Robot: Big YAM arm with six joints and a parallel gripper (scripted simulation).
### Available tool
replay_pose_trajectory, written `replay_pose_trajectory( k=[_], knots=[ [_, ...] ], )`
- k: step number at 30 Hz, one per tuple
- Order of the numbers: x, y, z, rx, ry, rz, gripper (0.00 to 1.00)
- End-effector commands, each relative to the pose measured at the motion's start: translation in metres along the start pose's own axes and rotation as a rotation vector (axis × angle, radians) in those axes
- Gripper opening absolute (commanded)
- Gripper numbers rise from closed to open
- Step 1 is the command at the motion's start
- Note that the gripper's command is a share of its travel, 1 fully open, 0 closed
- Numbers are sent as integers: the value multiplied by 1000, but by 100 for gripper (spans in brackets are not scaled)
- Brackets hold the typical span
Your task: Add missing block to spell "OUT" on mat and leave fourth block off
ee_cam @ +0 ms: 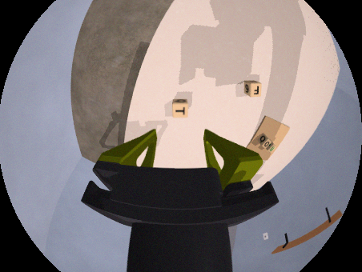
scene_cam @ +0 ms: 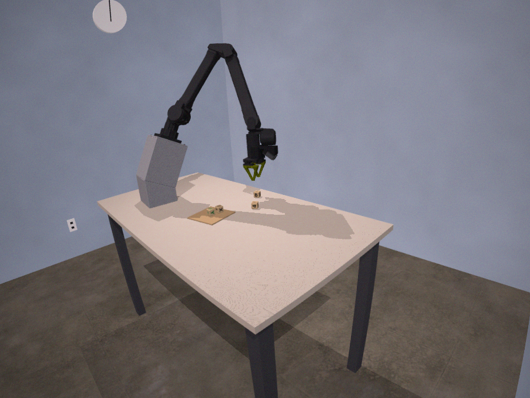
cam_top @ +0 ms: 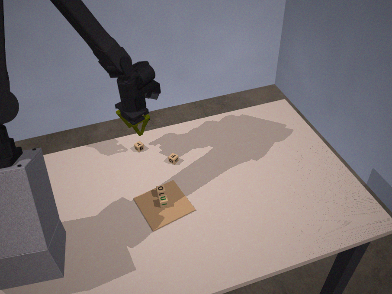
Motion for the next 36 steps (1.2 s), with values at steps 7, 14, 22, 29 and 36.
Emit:
replay_pose_trajectory(
  k=[7, 14, 22, 29, 36],
  knots=[
    [-1, 13, 9, 18, 14, -22, 60],
    [-5, 12, 11, 18, 17, -24, 60],
    [-15, 11, 11, 12, 15, -24, 60],
    [-26, 11, 10, 11, 15, -23, 60],
    [-34, 10, 10, 11, 14, -22, 60]
  ],
)
Point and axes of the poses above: the point where the finger pads meet when closed, its own x axis back along the fingers, its own z axis across the jaws, y = z × x, the point moved 7 cm from there along x, back along the fingers, and after that the axes turned 15 degrees about -x, right-handed, at the moved point
